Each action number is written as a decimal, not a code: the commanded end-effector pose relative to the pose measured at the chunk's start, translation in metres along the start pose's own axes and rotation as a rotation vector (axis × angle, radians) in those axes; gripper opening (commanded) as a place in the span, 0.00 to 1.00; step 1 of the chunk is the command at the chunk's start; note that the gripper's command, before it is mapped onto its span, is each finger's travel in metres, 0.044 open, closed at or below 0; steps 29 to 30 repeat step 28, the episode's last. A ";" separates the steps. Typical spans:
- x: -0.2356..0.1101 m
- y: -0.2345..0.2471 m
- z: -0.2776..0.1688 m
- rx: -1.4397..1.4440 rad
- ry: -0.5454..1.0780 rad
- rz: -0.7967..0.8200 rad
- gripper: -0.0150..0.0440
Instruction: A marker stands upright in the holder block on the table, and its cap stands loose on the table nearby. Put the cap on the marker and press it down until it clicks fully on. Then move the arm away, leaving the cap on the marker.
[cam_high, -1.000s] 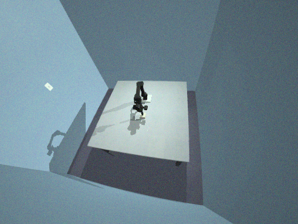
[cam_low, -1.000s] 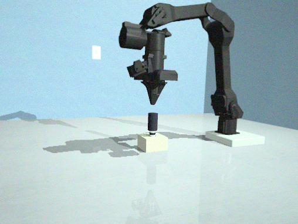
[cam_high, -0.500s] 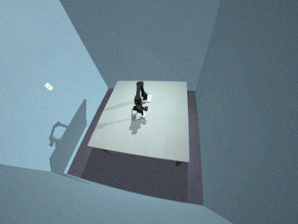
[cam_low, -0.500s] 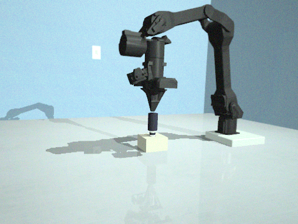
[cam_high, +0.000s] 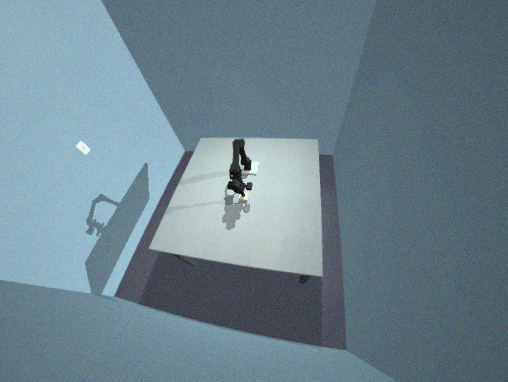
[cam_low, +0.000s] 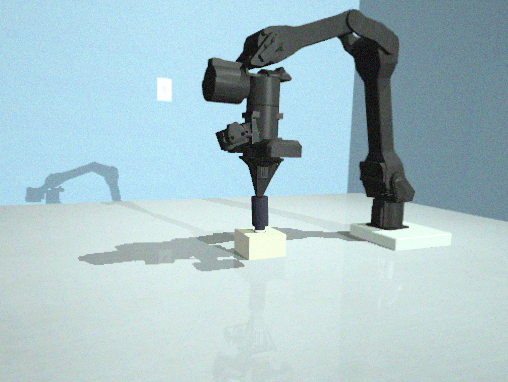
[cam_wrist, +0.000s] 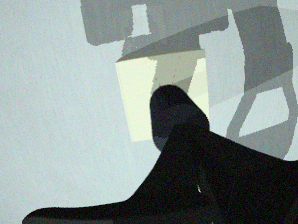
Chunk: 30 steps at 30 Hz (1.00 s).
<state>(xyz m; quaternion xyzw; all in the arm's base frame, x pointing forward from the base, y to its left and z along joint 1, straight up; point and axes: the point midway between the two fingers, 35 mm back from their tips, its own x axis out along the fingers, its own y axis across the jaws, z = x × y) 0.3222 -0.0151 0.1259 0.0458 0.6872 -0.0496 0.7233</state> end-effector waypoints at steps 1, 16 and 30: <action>-0.001 0.000 0.000 0.000 -0.002 0.000 0.25; -0.090 0.000 0.001 0.000 0.000 0.000 0.25; -0.090 0.000 0.001 0.000 0.000 0.000 0.79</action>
